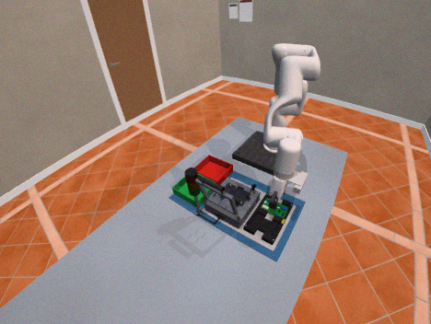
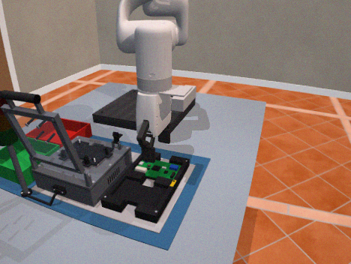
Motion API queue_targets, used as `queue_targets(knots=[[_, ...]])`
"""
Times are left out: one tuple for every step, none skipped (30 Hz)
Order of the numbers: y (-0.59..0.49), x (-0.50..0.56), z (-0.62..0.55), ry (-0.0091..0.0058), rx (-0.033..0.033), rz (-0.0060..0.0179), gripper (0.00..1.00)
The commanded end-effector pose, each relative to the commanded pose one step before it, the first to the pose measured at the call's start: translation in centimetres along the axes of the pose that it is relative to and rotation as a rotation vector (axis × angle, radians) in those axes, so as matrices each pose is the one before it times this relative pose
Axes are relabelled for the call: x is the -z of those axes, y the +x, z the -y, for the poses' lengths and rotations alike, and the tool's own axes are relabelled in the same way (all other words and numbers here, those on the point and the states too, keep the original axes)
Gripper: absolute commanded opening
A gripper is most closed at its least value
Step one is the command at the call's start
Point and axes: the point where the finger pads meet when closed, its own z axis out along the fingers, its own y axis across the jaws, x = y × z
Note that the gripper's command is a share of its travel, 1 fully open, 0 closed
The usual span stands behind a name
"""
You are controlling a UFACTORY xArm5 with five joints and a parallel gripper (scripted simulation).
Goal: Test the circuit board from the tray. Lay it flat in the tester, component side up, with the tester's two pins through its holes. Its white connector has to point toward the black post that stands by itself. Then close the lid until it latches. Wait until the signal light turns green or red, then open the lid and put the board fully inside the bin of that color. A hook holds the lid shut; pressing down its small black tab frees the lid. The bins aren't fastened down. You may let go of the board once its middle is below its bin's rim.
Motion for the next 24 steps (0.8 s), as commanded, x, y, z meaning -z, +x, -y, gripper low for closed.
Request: queue_targets(knots=[[0.063,0.011,-0.141,-0.00344,0.00000,-0.00154,1.00],[0.000,0.000,0.000,0.00000,0.00000,0.00000,1.00],[0.000,0.000,0.000,0.00000,0.00000,0.00000,1.00],[0.000,0.000,0.000,0.00000,0.00000,0.00000,1.00],[0.000,0.000,0.000,0.00000,0.00000,0.00000,1.00],[0.000,-0.002,0.000,0.00000,0.00000,0.00000,1.00],[0.000,-0.013,0.000,0.00000,0.00000,0.00000,1.00],[0.000,-0.032,-0.001,0.00000,0.00000,0.00000,1.00],[0.000,-0.057,-0.001,0.00000,0.00000,0.00000,1.00],[0.000,-0.086,-0.001,0.00000,0.00000,0.00000,1.00],[0.001,-0.117,-0.001,0.00000,0.00000,0.00000,1.00],[0.000,-0.148,-0.001,0.00000,0.00000,0.00000,1.00],[0.001,-0.180,-0.003,0.00000,0.00000,0.00000,1.00],[0.001,-0.208,-0.002,0.00000,0.00000,0.00000,1.00],[0.001,-0.233,-0.003,0.00000,0.00000,0.00000,1.00],[0.001,-0.253,-0.003,0.00000,0.00000,0.00000,1.00],[0.001,-0.269,-0.004,0.00000,0.00000,0.00000,1.00],[0.001,-0.279,-0.003,0.00000,0.00000,0.00000,1.00],[0.001,-0.283,-0.004,0.00000,0.00000,0.00000,1.00],[0.001,-0.281,-0.004,0.00000,0.00000,0.00000,1.00],[0.000,0.000,0.000,0.00000,0.00000,0.00000,1.00],[0.000,0.000,0.000,0.00000,0.00000,0.00000,1.00],[0.001,-0.272,-0.003,0.00000,0.00000,0.00000,1.00],[0.001,-0.256,-0.004,0.00000,0.00000,0.00000,1.00]])
